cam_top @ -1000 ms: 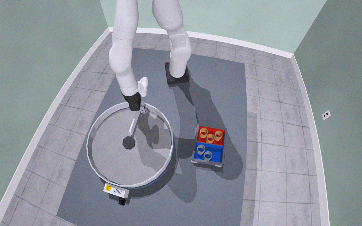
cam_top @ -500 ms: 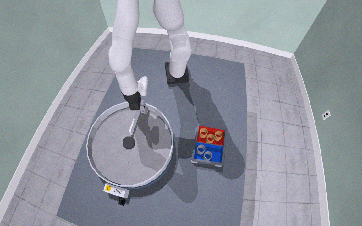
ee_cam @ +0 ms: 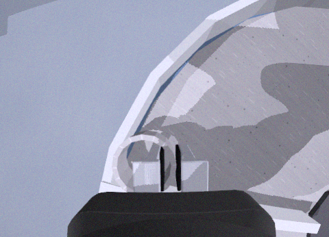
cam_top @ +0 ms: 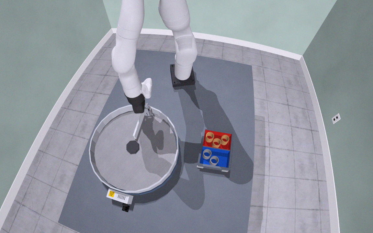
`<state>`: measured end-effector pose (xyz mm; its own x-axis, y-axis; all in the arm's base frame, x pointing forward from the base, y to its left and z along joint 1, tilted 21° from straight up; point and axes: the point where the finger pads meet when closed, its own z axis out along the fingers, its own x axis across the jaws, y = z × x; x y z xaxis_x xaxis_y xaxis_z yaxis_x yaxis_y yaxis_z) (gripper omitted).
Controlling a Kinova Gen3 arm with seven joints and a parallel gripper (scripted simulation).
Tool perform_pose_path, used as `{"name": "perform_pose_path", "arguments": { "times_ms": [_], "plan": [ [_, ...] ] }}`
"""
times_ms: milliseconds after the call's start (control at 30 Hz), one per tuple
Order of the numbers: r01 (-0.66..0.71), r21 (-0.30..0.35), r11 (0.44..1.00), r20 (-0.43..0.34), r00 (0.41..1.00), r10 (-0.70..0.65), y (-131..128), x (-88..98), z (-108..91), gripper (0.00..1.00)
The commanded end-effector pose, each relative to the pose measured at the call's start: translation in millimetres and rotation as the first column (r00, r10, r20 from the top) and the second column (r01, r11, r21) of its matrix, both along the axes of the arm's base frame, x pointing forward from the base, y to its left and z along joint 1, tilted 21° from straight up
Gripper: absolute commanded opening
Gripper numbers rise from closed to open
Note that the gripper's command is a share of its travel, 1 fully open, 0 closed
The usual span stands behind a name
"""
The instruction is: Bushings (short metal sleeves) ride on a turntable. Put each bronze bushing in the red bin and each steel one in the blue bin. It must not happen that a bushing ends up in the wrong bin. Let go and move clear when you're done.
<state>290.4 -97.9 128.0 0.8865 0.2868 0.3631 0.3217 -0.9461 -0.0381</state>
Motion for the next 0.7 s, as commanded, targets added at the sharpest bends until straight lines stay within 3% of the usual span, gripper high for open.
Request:
{"name": "perform_pose_path", "arguments": {
  "times_ms": [0,667],
  "plan": [
    [0.002,-0.003,1.000,0.001,1.000,-0.002,-1.2,-0.1,0.8,0.00],
    [0.002,-0.003,1.000,0.001,1.000,-0.002,-2.1,-2.1,6.4,0.00]
  ]
}}
